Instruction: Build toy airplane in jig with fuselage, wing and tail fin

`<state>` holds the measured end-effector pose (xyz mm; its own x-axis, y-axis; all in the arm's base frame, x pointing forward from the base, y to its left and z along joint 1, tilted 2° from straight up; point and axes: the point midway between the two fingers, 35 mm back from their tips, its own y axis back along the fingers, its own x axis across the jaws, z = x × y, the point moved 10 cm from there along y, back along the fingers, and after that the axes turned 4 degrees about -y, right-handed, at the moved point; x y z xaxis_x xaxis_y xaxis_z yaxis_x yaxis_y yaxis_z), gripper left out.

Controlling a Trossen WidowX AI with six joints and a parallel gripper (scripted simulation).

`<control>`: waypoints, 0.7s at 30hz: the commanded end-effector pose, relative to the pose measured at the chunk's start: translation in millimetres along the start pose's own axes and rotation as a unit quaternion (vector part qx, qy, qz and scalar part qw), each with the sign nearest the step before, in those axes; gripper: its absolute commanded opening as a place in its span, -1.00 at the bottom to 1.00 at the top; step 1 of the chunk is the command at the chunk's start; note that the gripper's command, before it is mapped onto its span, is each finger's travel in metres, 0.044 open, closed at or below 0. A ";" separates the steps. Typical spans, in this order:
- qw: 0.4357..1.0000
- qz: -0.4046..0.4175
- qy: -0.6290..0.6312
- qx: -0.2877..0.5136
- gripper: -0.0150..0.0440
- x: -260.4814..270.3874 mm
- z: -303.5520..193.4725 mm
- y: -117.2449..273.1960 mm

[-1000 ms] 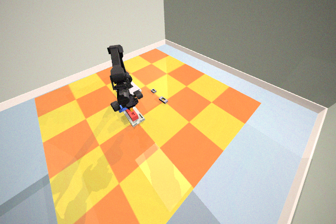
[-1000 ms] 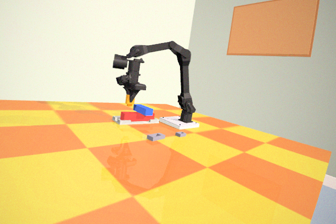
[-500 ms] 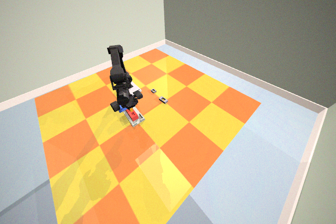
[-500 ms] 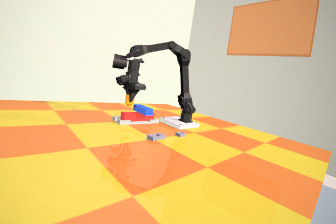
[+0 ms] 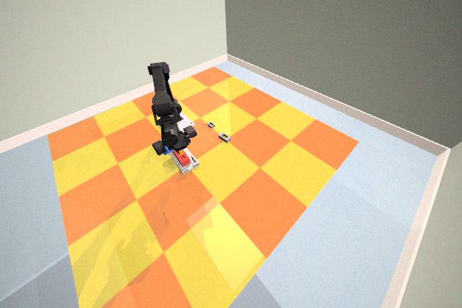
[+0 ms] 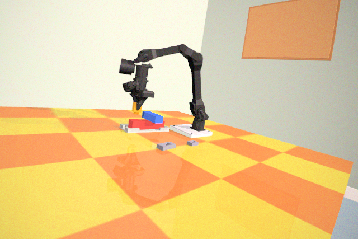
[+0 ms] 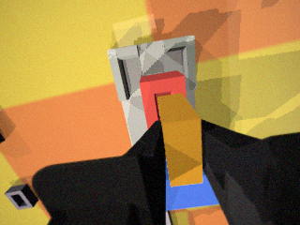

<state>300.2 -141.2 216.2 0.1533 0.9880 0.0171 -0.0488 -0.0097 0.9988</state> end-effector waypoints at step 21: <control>1.000 0.003 0.002 0.005 -0.27 0.9 -1.9 -33.4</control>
<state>300.9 -140.5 185.9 0.1504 0.9885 0.0184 -0.0446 -0.0118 0.9989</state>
